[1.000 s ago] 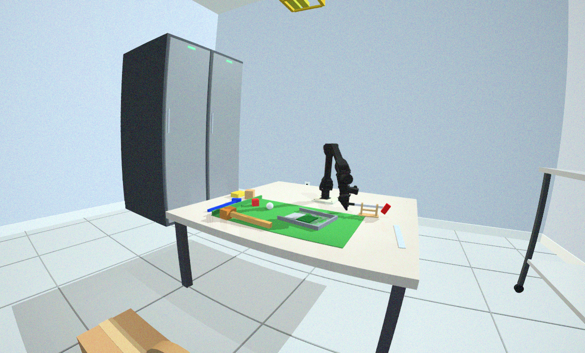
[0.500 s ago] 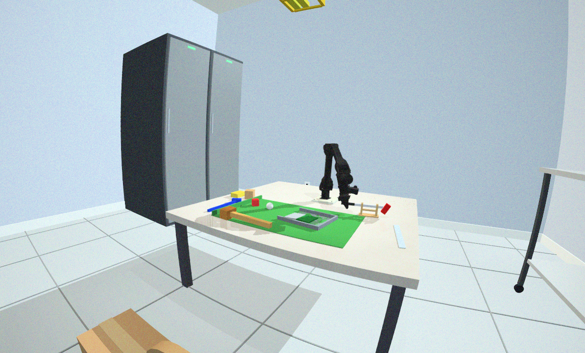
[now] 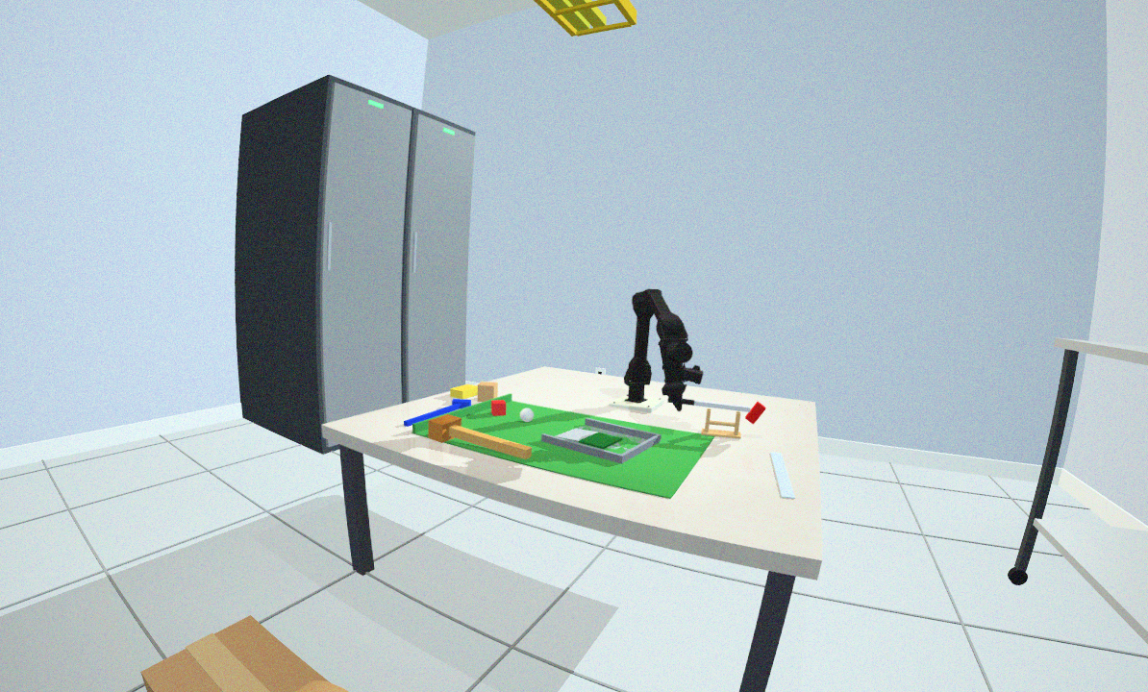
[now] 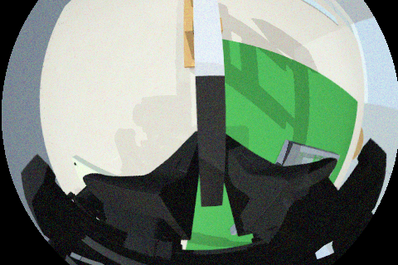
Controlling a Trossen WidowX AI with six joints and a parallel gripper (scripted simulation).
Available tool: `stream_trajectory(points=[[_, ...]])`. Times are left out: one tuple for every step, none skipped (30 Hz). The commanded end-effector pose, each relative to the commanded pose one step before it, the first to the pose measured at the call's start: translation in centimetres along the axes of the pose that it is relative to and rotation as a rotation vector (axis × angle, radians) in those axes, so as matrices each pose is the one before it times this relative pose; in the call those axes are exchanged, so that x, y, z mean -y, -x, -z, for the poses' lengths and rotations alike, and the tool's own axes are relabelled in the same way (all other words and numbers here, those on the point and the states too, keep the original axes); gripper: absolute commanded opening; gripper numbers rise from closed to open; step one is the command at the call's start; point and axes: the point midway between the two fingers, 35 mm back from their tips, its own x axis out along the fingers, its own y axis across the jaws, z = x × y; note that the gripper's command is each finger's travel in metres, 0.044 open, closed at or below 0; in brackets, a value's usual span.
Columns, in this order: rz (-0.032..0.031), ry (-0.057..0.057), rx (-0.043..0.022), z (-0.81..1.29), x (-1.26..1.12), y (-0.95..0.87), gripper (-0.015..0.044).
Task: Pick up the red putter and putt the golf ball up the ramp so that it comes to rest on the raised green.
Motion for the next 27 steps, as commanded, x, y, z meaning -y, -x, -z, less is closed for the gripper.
stream_trajectory(points=[[0.01670,0.0034,0.02301,-0.988,0.237,2.610,0.0000],[-0.00007,0.0000,-0.00002,-0.131,-0.024,0.524,0.0000],[-0.00008,0.0000,-0.00003,-0.126,-0.034,0.527,0.0000],[-0.00009,0.0000,-0.00003,-0.121,-0.044,0.529,0.0000],[-0.00009,0.0000,-0.00004,-0.116,-0.054,0.531,0.0000],[-0.00010,0.0000,-0.00004,-0.111,-0.064,0.532,0.0000],[-0.00011,0.0000,-0.00004,-0.105,-0.074,0.533,0.0000],[-0.00009,0.0000,-0.00004,-0.081,-0.067,0.432,0.0000],[-0.00006,0.0000,-0.00003,-0.048,-0.044,0.262,0.0000],[-0.00002,0.0000,-0.00001,-0.016,-0.015,0.087,0.0000],[0.00000,0.0000,0.00000,0.000,0.000,0.000,0.0000],[0.00000,0.0000,0.00000,0.000,0.000,0.000,0.0000],[-0.00250,-0.0005,-0.01455,0.431,0.130,-0.749,0.0000],[0.00217,-0.0108,-0.00140,0.246,0.150,0.074,0.0000],[0.00361,-0.0179,-0.00233,0.411,0.249,0.123,0.0000],[0.00435,-0.0218,-0.00282,0.498,0.302,0.148,0.0000],[0.00432,-0.0218,-0.00280,0.497,0.304,0.147,0.0000],[0.00429,-0.0218,-0.00279,0.496,0.306,0.146,0.0000],[0.00426,-0.0218,-0.00278,0.495,0.307,0.144,0.0000],[0.00423,-0.0218,-0.00277,0.494,0.309,0.143,0.0000],[0.00420,-0.0218,-0.00276,0.492,0.311,0.142,0.0000],[0.00417,-0.0218,-0.00275,0.491,0.312,0.140,0.0000],[0.00540,-0.0207,0.00005,0.463,0.290,0.197,0.0000],[0.00541,-0.0207,0.00004,0.462,0.292,0.197,0.0000],[0.00541,-0.0207,0.00003,0.460,0.293,0.196,0.0000],[0.00542,-0.0207,0.00002,0.459,0.294,0.195,0.0000],[0.00539,-0.0208,-0.00008,0.458,0.296,0.193,0.0000]])
